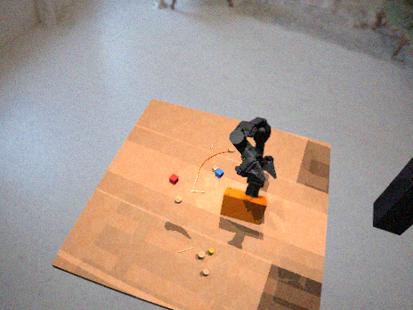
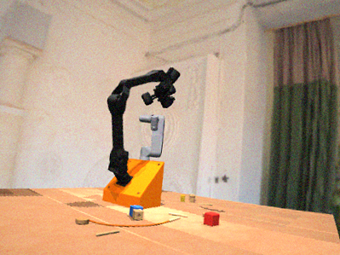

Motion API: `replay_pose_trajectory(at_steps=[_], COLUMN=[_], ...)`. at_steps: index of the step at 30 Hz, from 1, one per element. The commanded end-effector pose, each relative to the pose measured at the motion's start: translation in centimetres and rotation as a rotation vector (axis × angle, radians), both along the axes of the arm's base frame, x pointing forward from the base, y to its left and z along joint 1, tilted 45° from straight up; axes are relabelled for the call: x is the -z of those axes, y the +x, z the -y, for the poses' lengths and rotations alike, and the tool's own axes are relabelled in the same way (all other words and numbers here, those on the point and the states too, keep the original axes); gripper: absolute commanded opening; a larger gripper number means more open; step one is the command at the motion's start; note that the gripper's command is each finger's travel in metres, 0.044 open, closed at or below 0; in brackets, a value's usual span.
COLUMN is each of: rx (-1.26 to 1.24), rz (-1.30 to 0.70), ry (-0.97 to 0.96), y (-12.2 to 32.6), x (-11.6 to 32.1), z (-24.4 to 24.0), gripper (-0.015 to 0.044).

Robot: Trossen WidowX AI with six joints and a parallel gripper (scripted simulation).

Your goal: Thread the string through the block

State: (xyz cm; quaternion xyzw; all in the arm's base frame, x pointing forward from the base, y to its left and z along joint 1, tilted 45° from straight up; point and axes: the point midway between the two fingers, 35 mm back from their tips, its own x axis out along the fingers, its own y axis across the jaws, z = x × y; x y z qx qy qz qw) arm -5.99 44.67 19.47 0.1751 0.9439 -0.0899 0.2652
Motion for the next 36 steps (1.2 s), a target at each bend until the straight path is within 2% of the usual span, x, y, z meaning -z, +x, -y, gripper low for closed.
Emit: replay_pose_trajectory(at_steps=[1, 11, 21, 29, 36], rx=[-0.004, -0.144, -0.494, -0.885, -1.233], rz=[0.265, 0.778, 1.162, 1.235, 1.084], ry=[0.174, 0.300, 0.185, -0.014, -0.175], y=[7.2, 20.7, 31.2, 35.6, 36.0], x=[2.0, 5.4, 7.8, 8.6, 8.6], z=[1.1, 7.4, 18.8, 30.4, 40.7], gripper=[0.0440, 0.0440, 0.0440, 0.0440, 0.0440])
